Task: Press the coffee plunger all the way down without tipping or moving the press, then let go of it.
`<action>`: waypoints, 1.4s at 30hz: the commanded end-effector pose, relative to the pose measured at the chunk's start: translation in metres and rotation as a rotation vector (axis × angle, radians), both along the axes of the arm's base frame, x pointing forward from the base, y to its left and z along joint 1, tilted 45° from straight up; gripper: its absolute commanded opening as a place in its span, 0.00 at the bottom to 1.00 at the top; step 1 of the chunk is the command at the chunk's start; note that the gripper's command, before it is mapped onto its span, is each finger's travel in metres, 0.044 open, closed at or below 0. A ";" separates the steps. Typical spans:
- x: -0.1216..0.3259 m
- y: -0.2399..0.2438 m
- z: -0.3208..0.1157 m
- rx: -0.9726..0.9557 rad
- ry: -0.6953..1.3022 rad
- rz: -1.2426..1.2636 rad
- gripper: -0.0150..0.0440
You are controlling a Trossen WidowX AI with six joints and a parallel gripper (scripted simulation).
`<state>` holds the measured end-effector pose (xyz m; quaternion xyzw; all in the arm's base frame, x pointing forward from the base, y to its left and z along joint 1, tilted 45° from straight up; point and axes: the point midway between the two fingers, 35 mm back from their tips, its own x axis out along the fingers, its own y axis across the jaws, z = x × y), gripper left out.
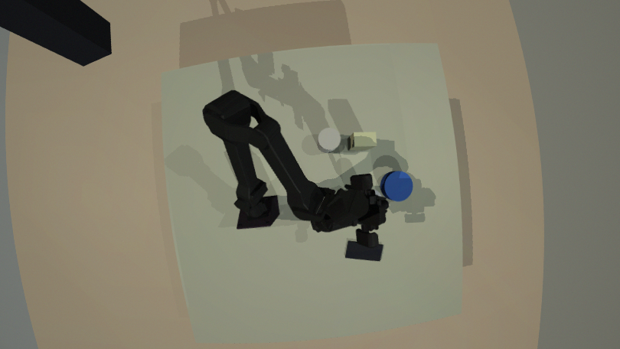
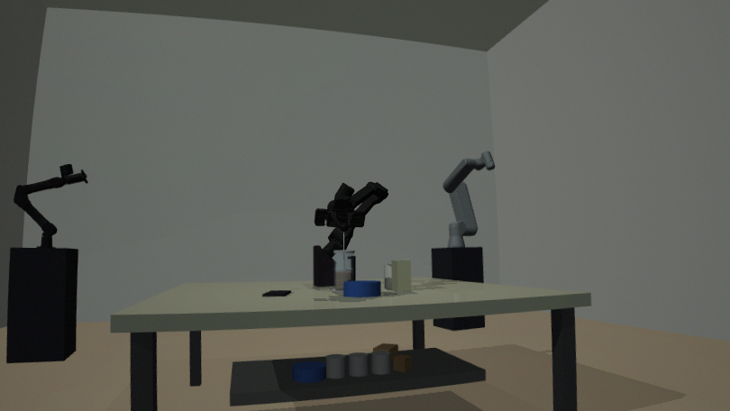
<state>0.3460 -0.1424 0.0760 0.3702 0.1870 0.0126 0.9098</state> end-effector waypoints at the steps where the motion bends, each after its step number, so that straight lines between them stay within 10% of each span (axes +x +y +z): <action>1: -0.001 0.018 -0.021 0.028 0.043 0.021 0.47; 42: 0.016 0.033 -0.038 0.032 0.036 0.021 0.47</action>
